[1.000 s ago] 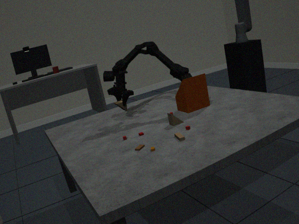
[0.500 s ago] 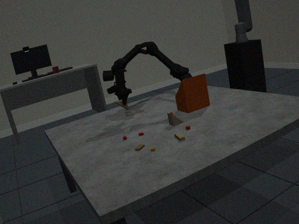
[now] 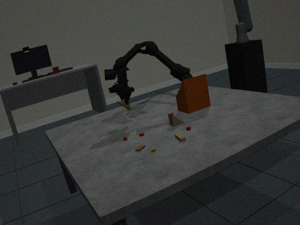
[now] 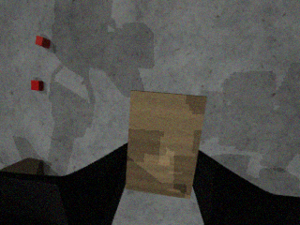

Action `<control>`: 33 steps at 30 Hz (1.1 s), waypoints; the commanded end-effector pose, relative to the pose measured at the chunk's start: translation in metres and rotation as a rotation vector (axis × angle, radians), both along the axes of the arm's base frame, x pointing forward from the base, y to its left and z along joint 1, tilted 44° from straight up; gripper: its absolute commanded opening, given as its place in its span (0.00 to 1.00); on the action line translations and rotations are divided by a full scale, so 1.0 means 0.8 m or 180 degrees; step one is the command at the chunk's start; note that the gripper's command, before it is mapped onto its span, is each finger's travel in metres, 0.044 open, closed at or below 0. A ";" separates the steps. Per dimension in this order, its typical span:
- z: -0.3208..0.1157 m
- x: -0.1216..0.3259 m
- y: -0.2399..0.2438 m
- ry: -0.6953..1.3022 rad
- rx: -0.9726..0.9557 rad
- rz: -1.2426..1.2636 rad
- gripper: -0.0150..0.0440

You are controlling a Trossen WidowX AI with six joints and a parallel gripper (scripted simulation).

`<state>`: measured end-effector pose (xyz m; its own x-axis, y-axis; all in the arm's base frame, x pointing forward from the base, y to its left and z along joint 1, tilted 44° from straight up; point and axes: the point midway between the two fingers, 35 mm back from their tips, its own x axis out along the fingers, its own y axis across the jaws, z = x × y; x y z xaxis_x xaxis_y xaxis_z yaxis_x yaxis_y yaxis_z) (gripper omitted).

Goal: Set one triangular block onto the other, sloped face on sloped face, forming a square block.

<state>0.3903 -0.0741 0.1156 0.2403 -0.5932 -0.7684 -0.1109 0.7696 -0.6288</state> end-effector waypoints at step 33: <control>-0.111 -0.068 0.176 0.0194 0.0276 0.0117 0.25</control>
